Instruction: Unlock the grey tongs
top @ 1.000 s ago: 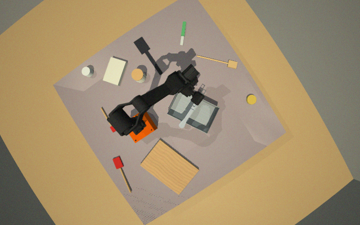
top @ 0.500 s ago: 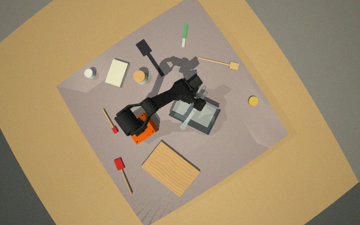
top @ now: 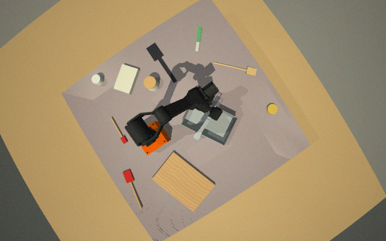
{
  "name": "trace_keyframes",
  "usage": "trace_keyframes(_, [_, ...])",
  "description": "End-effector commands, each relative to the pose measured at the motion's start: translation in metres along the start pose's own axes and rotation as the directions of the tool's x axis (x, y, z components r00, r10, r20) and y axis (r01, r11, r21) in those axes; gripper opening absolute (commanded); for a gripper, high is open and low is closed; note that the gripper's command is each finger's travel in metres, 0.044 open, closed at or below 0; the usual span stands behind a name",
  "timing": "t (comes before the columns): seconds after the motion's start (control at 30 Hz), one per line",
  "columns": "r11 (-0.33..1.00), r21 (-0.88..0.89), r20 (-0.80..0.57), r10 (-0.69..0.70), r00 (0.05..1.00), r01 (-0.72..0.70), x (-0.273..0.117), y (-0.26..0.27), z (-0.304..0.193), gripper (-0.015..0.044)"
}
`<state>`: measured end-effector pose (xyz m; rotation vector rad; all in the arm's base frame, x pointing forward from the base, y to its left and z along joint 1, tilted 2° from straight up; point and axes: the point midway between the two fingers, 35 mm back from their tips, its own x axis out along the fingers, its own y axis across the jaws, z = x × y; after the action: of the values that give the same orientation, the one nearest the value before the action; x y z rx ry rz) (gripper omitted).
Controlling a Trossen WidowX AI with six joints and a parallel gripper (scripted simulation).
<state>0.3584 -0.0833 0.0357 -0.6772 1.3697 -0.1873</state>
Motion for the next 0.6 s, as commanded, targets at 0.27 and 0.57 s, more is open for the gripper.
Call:
trace_keyframes(0.27, [1.000, -0.006, -0.009, 0.006, 1.000, -0.006, 0.023, 0.002, -0.001, 0.0260])
trace_keyframes(0.57, [1.000, -0.007, -0.009, 0.006, 1.000, -0.006, 0.038, 0.002, -0.001, 0.0260])
